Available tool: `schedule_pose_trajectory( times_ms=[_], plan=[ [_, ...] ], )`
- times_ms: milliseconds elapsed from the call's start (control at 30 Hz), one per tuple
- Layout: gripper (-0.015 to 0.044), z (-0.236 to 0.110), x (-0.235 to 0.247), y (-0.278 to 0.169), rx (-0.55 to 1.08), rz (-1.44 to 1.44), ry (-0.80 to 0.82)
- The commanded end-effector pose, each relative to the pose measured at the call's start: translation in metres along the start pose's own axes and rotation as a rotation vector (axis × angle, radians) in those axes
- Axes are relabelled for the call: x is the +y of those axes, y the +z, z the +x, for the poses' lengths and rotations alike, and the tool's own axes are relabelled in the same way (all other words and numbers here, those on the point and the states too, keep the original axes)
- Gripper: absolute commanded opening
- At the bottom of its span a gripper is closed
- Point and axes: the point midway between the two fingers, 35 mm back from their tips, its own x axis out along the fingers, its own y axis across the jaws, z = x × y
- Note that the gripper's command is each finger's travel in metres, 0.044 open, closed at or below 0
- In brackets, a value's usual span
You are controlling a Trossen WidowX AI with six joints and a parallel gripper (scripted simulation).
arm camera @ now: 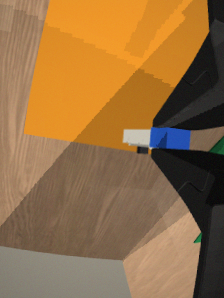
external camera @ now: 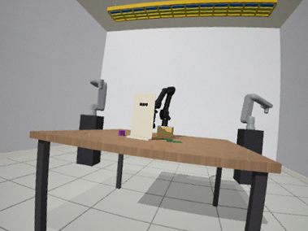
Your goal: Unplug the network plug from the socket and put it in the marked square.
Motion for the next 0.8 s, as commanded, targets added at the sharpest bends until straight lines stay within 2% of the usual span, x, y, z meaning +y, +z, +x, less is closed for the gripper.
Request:
schedule_pose_trajectory(
  times_ms=[0,767],
  plan=[
    [0.0000,0.004,-0.005,-0.001,0.002,-0.002,-0.008],
    [0.0000,0.019,-0.016,-0.001,0.002,-0.002,-0.009]
  ],
)
